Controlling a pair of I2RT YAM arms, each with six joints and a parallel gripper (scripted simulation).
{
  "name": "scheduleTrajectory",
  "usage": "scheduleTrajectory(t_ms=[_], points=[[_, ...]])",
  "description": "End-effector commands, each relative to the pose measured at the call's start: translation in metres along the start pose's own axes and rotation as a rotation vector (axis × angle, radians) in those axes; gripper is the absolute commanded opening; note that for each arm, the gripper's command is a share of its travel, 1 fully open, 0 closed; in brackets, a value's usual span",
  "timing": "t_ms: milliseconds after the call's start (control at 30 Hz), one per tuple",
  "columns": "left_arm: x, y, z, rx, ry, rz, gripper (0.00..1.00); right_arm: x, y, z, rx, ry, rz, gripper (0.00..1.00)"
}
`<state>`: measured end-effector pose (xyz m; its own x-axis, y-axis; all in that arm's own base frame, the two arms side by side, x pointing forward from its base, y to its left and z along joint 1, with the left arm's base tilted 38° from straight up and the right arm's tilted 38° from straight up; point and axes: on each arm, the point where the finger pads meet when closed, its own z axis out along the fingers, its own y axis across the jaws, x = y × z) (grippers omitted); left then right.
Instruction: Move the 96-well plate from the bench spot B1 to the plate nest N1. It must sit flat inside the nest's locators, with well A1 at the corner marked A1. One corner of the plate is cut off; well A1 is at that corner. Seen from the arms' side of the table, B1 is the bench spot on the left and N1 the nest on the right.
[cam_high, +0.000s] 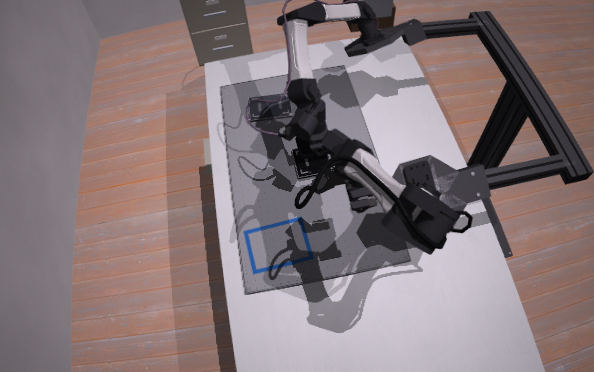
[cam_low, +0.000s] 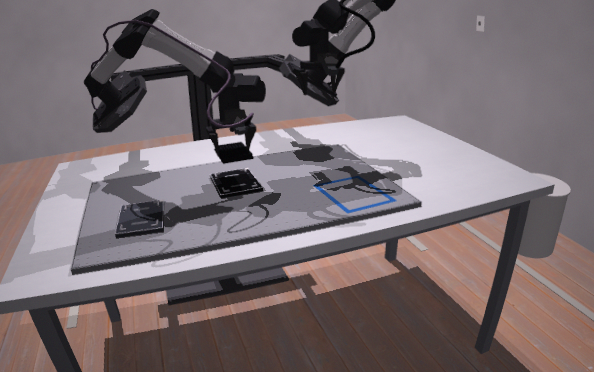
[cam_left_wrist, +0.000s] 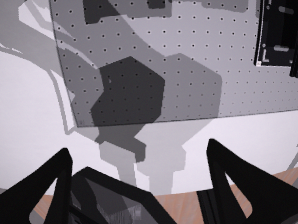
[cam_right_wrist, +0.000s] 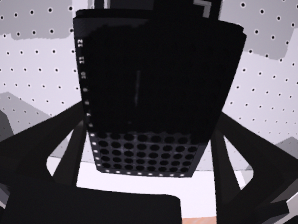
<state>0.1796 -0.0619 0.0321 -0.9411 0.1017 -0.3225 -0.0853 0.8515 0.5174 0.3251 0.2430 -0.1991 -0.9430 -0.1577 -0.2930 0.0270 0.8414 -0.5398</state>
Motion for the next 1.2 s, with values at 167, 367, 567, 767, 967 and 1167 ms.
scheduleTrajectory(t_ms=[167, 367, 567, 767, 967, 1167], points=[[0.0, 0.001, -0.001, -0.004, -0.003, 0.004, 1.0, 0.014, 0.006, 0.0, 0.009, 0.009, -0.026, 0.0], [0.0, 0.001, -0.001, -0.004, -0.003, 0.004, 1.0, 0.014, 0.006, 0.0, 0.009, 0.009, -0.026, 0.0], [0.0, 0.001, -0.001, -0.004, -0.003, 0.004, 1.0, 0.014, 0.006, 0.0, 0.009, 0.009, -0.026, 0.0], [0.0, 0.001, -0.001, -0.004, -0.003, 0.004, 1.0, 0.014, 0.006, 0.0, 0.009, 0.009, -0.026, 0.0], [0.0, 0.001, -0.001, -0.004, -0.003, 0.004, 1.0, 0.014, 0.006, 0.0, 0.009, 0.009, -0.026, 0.0], [0.0, 0.001, -0.001, -0.004, -0.003, 0.004, 1.0, 0.014, 0.006, 0.0, 0.009, 0.009, -0.026, 0.0]])
